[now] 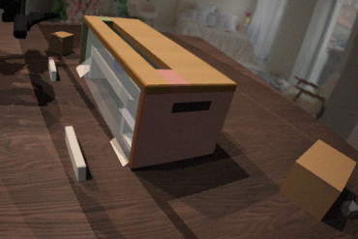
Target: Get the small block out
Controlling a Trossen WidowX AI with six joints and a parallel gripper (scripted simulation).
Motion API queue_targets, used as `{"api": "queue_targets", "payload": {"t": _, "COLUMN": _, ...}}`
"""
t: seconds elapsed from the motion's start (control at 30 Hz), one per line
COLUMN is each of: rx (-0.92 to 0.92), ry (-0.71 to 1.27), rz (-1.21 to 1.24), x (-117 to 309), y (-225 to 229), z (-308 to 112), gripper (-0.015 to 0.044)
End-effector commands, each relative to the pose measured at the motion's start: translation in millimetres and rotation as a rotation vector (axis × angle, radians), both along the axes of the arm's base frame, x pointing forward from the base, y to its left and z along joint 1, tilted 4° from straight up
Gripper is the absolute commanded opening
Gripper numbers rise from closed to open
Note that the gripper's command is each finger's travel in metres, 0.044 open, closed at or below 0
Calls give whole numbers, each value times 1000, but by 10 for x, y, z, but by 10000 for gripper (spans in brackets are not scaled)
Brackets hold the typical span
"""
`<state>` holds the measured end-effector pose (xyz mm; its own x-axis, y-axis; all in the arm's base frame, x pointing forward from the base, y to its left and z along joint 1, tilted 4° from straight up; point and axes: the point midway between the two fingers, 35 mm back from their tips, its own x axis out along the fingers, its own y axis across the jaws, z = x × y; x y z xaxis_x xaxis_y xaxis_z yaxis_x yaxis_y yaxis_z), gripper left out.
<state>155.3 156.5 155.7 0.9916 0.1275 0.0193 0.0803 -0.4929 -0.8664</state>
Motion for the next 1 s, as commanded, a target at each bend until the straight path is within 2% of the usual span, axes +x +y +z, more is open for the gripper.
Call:
{"api": "queue_targets", "payload": {"t": 0.0, "rx": 3, "ry": 0, "rz": 0, "x": 4, "y": 5, "z": 2, "gripper": 400}}
{"api": "queue_targets", "payload": {"t": 0.17, "rx": 113, "ry": 23, "rz": -6, "x": 171, "y": 172, "z": 79, "gripper": 400}}
{"api": "queue_targets", "payload": {"t": 0.5, "rx": 517, "ry": 187, "rz": -69, "x": 942, "y": 435, "z": 284, "gripper": 400}}
{"api": "queue_targets", "payload": {"t": 0.8, "rx": 953, "ry": 390, "rz": -252, "x": 1643, "y": 175, "z": 408, "gripper": 400}}
{"api": "queue_targets", "payload": {"t": 0.97, "rx": 1157, "ry": 466, "rz": -370, "x": 1858, "y": -54, "z": 453, "gripper": 400}}
